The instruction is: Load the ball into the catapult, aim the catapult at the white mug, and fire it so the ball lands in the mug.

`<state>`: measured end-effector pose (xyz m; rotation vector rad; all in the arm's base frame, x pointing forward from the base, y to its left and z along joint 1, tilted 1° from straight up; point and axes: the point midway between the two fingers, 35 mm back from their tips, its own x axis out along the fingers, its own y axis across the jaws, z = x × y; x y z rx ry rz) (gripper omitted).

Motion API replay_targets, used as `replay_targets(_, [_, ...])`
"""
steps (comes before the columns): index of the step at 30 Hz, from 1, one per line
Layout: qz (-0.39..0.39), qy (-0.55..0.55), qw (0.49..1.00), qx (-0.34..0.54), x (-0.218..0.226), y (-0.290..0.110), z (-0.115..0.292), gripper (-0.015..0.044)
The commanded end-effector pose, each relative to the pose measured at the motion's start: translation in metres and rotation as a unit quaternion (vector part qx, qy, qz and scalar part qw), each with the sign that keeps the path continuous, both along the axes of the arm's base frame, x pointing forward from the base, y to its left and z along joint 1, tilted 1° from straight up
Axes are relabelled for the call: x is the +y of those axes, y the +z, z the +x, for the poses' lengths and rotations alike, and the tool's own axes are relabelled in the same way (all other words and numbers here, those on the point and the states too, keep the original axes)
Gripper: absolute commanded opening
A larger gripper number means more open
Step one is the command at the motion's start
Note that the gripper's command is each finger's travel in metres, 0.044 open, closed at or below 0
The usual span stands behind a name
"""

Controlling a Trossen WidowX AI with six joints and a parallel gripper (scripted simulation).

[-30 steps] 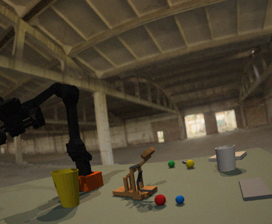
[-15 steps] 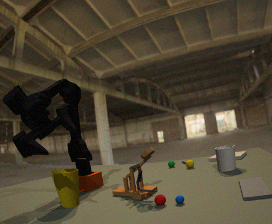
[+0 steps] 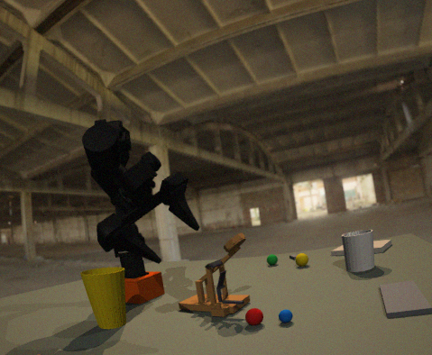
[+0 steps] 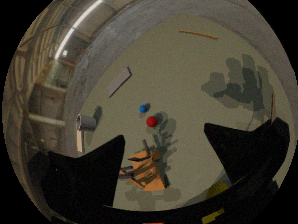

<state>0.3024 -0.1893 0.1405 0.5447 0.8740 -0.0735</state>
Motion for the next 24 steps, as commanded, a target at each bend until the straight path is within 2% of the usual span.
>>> replay_targets(1, [-0.002,0.027,0.998,0.062,0.031,-0.010,0.009,0.0440])
replay_targets(11, [-0.048,0.099,0.976,0.189,0.102,-0.024,0.011,0.0440])
replay_targets(24, [-0.167,0.190,0.916,0.312,0.172,-0.025,-0.014,0.0440])
